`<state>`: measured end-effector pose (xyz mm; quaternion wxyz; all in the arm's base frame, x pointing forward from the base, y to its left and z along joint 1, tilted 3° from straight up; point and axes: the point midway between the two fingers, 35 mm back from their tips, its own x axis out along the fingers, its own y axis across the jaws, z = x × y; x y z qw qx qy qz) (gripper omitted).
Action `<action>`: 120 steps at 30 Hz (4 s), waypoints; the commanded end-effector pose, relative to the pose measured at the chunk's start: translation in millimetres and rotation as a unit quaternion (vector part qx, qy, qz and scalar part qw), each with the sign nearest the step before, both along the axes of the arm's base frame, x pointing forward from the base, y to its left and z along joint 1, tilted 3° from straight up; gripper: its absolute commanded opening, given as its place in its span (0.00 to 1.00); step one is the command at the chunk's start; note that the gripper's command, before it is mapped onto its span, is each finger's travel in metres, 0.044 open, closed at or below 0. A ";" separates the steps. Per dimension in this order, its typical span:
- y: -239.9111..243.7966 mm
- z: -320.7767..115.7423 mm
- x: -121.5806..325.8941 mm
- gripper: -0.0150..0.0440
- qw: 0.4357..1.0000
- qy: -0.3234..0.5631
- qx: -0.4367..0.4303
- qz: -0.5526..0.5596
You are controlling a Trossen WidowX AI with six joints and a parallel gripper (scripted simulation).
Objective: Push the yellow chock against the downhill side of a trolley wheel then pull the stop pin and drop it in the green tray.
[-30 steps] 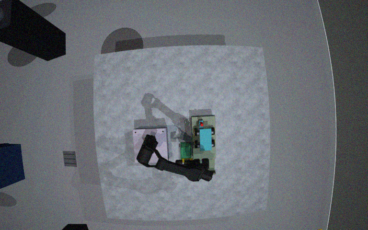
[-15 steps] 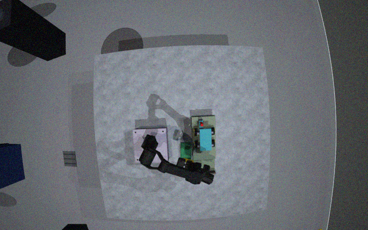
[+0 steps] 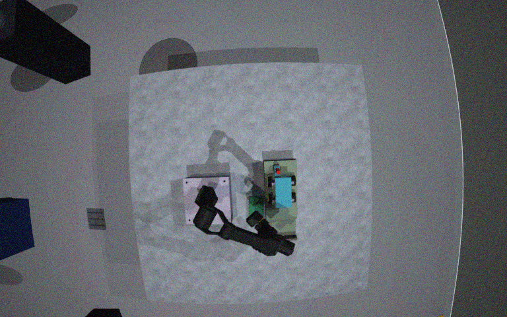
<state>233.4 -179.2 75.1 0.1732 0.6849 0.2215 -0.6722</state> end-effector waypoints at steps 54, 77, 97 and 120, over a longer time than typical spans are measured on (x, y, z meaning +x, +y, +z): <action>-5.4 -35.2 30.9 0.25 0.939 0.025 0.027 -0.342; 1.5 -70.1 29.8 0.25 0.939 0.026 0.027 -0.342; 13.6 -65.9 35.0 0.25 0.939 0.026 0.028 -0.342; 33.1 -64.8 39.3 0.25 0.939 0.026 0.029 -0.342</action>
